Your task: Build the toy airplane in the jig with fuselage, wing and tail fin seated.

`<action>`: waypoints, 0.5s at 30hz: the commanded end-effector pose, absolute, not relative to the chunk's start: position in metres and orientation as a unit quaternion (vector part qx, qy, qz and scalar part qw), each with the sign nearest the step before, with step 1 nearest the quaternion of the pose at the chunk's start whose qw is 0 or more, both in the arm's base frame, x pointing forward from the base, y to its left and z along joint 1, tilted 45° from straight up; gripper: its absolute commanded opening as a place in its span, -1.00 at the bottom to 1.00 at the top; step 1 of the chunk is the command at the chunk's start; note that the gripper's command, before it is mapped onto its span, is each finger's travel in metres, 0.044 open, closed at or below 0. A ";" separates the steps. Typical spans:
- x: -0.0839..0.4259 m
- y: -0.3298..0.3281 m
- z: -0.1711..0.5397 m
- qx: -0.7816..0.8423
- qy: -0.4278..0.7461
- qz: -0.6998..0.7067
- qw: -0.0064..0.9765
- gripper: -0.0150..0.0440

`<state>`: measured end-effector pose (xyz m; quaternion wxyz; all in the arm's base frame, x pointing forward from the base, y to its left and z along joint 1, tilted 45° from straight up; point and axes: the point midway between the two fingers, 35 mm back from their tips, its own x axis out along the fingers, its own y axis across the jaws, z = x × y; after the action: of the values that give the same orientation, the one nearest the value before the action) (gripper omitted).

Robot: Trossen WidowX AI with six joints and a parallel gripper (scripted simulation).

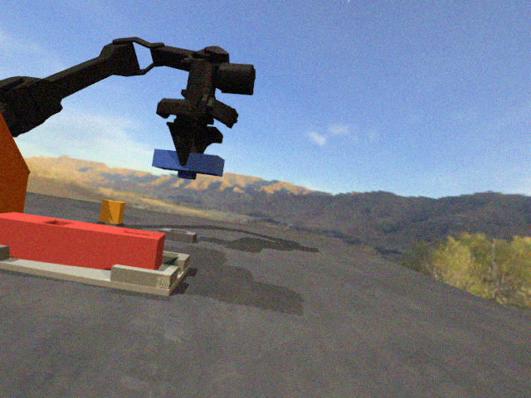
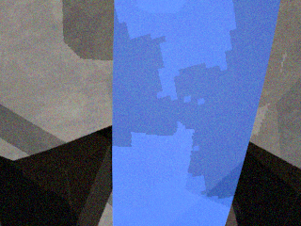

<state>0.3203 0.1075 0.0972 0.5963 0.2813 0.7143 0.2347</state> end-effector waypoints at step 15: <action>0.321 0.068 0.050 0.357 0.740 0.125 0.556 -0.49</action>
<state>0.3226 0.0759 0.0593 0.5649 0.3439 0.7357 0.1459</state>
